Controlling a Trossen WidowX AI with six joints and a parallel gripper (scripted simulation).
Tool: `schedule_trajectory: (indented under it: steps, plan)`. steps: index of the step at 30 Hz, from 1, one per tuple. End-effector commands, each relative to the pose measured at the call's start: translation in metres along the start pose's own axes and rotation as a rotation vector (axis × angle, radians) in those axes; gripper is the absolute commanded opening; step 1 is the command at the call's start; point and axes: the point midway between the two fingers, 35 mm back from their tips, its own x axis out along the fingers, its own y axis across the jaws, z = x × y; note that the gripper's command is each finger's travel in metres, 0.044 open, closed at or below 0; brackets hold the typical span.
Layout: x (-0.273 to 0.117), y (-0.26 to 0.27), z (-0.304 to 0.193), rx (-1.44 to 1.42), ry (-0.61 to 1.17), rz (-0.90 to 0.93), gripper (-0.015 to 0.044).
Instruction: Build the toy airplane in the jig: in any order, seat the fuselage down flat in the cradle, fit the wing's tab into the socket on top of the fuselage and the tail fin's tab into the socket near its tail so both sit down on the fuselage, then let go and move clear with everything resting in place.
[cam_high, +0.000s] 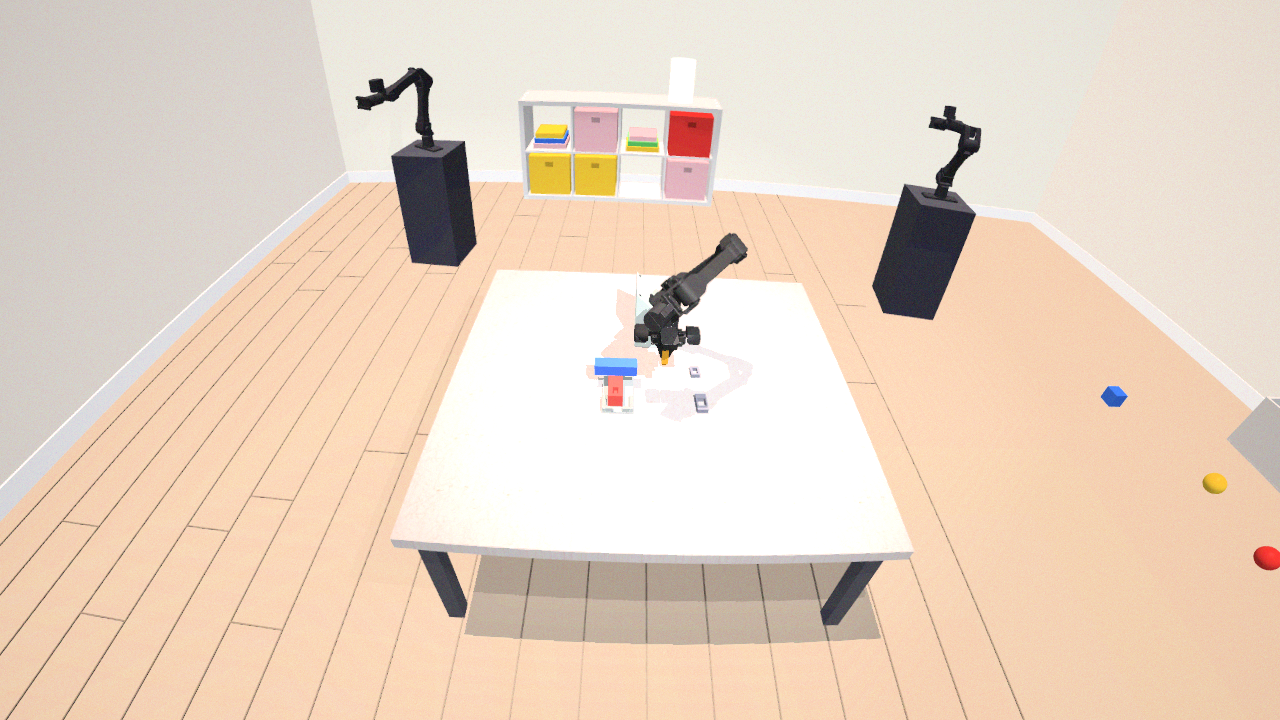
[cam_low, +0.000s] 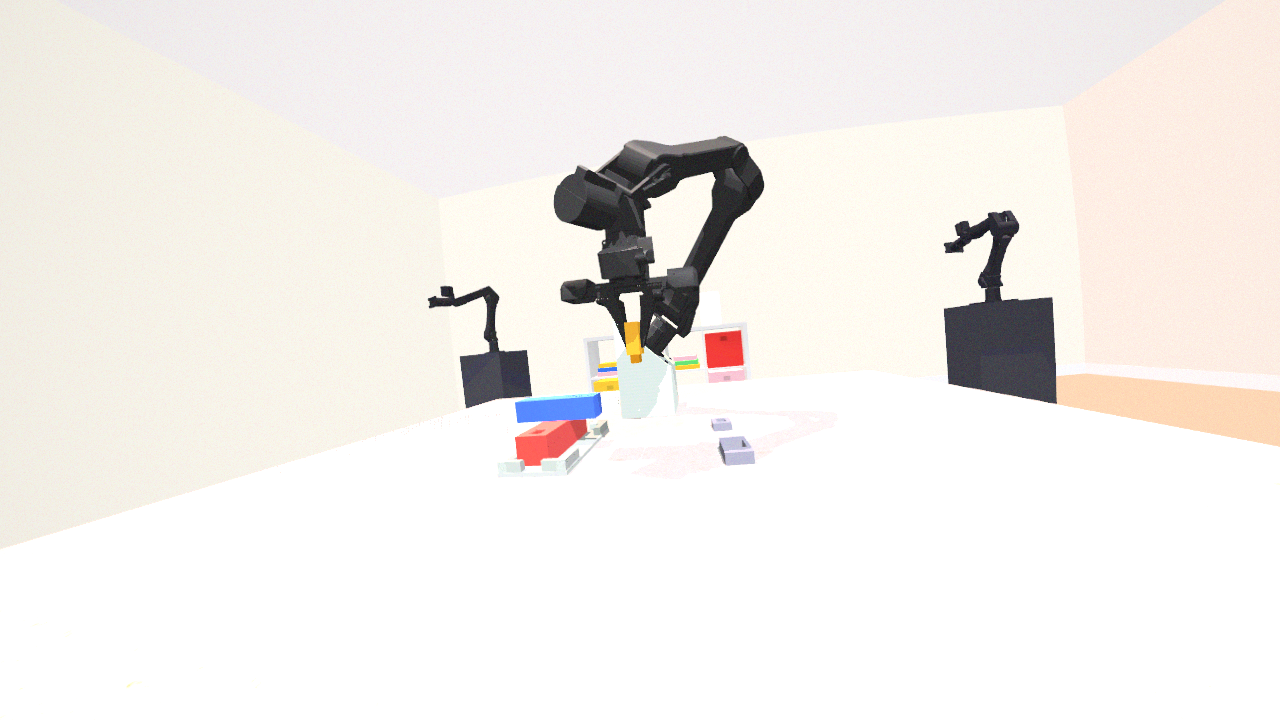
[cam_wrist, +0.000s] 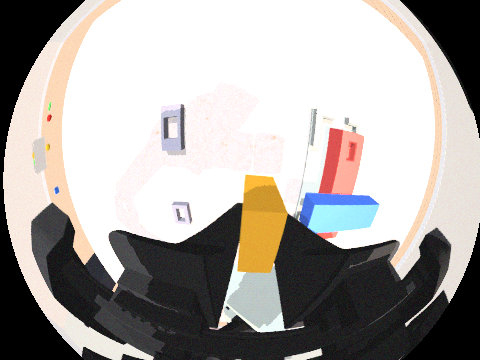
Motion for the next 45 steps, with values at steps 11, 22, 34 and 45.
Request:
schedule_trajectory:
  steps: [11,22,34,45]
  plan:
    - [0.008,-0.04,0.018,-0.007,-0.004,-0.006,0.0]
    - [0.018,-0.071,0.028,-0.01,-0.004,-0.004,0.0]
    - [0.03,-0.106,0.034,-0.012,-0.004,-0.001,0.0]
    - [0.044,-0.138,0.037,-0.015,-0.005,0.003,0.0]
